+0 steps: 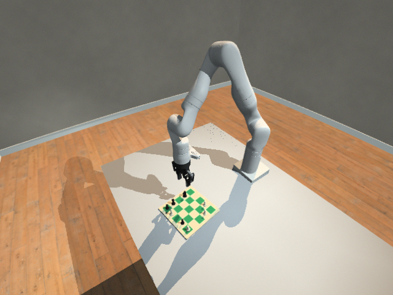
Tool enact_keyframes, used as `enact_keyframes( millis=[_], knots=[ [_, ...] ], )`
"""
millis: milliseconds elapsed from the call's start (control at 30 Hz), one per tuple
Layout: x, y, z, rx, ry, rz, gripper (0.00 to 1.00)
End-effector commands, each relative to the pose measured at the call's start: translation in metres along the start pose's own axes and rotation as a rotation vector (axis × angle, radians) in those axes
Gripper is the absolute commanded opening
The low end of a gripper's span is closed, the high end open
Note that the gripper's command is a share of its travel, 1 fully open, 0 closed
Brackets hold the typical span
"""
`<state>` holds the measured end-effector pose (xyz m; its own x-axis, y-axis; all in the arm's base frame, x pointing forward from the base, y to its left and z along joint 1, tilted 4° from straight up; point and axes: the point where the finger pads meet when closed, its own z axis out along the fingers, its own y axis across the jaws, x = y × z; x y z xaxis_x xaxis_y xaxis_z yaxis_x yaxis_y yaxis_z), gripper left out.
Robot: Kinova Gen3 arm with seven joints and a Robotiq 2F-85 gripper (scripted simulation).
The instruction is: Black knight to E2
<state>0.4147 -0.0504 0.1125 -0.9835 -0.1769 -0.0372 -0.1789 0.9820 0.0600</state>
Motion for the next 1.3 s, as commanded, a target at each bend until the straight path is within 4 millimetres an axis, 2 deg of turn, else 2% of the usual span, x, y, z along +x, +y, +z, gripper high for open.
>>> enact_keyframes(
  millis=[0,633,800,867,1267],
  knots=[
    [0.0,0.0,-0.001,0.001,-0.002,0.0,1.0],
    [0.0,0.0,-0.005,0.001,-0.002,0.0,1.0],
    [0.0,0.0,-0.02,0.001,-0.002,0.0,1.0],
    [0.0,0.0,-0.02,0.001,-0.002,0.0,1.0],
    [0.0,0.0,-0.066,0.001,-0.002,0.0,1.0]
  ],
)
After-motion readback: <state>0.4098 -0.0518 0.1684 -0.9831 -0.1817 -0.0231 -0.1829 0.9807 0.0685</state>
